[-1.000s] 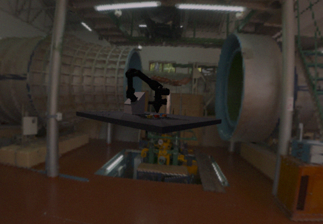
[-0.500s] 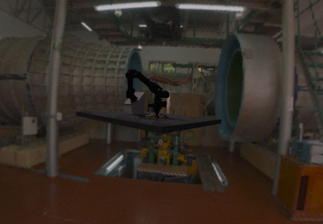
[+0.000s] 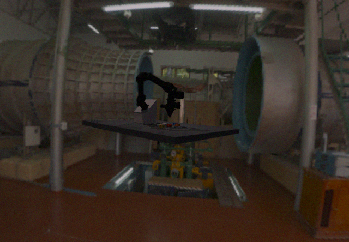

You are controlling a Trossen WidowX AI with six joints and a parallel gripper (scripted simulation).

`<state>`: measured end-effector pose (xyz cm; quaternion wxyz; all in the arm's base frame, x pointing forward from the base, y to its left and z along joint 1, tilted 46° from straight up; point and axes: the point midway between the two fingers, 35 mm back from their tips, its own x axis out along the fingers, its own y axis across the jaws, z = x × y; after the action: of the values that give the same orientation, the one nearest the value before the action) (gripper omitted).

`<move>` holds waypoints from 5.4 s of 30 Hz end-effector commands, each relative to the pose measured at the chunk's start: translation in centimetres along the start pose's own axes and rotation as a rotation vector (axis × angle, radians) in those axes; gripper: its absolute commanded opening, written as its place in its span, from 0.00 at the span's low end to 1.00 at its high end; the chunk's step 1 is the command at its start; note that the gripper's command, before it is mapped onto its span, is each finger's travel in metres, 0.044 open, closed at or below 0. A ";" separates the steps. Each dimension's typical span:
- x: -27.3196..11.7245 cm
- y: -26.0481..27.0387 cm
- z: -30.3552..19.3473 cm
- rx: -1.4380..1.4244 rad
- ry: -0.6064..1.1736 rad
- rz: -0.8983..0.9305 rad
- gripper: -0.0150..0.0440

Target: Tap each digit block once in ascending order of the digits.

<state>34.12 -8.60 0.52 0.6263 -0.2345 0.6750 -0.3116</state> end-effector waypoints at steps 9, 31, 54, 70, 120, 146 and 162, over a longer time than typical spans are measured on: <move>-4.7 -8.0 1.2 0.009 -0.028 0.005 0.29; 3.4 -9.7 1.4 0.010 -0.028 -0.002 0.29; 6.3 -9.8 1.5 0.010 -0.027 -0.003 0.29; -4.7 -9.7 1.2 0.009 -0.027 0.002 0.29; 4.0 20.8 -9.1 0.008 -0.026 0.015 0.29; 3.3 20.8 -9.1 0.008 -0.026 0.015 0.29; -5.6 17.3 -8.1 0.035 -0.035 0.033 0.29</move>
<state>27.05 9.89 -10.04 0.6403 -0.2281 0.6675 -0.3041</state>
